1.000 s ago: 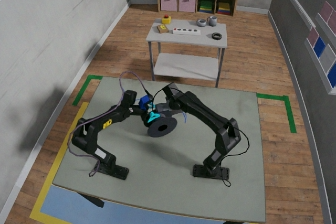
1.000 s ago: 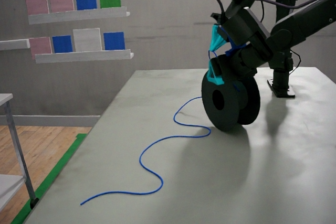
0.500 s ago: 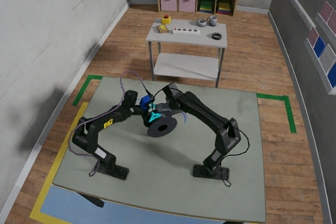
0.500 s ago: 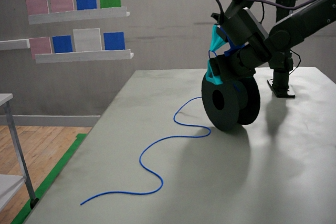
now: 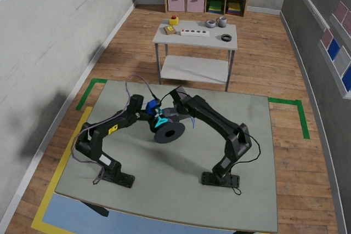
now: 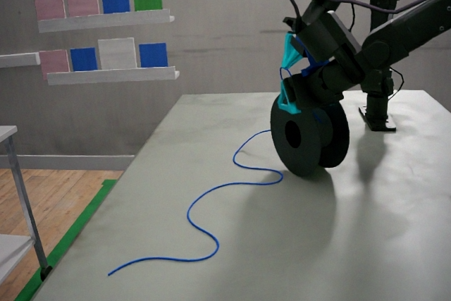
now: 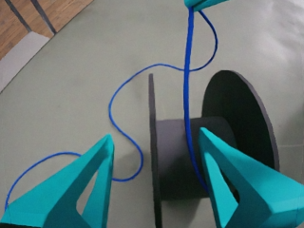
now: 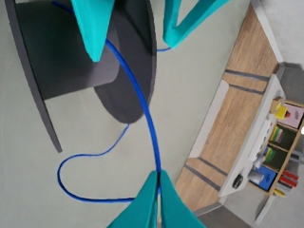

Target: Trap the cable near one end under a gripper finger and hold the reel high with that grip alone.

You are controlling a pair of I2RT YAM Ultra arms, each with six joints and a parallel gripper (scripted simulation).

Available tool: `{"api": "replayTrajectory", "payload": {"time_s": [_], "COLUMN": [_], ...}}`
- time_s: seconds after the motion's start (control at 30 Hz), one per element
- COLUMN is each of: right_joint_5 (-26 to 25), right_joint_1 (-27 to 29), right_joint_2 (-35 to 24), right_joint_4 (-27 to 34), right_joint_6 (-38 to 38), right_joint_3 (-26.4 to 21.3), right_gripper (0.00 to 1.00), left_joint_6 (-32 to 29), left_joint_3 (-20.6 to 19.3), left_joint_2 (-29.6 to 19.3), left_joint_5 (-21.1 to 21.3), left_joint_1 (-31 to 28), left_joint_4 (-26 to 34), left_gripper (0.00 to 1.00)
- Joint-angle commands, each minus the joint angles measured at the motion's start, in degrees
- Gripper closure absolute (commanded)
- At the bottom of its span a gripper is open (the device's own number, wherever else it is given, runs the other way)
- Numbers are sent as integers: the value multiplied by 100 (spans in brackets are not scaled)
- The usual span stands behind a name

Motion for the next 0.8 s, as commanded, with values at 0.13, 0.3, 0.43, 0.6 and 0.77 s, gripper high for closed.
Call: {"api": "replayTrajectory", "payload": {"time_s": [0.13, 0.3, 0.43, 0.6, 0.77], "right_joint_5": [37, 37, 37, 37, 37], "right_joint_1": [11, 11, 11, 11, 10], "right_joint_2": [-47, -47, -47, -47, -47], "right_joint_4": [110, 110, 110, 110, 110], "right_joint_6": [88, 88, 88, 88, 88], "right_joint_3": [219, 219, 219, 219, 219], "right_gripper": [100, 100, 100, 100, 100], "left_joint_6": [25, 25, 25, 25, 25], "left_joint_3": [-105, -105, -104, -105, -103], "left_joint_2": [-136, -138, -138, -138, -138], "left_joint_5": [68, 68, 68, 68, 50], "left_joint_1": [37, 37, 37, 37, 36], "left_joint_4": [-18, -18, -18, -18, -19], "left_gripper": [44, 59, 72, 81, 97]}}
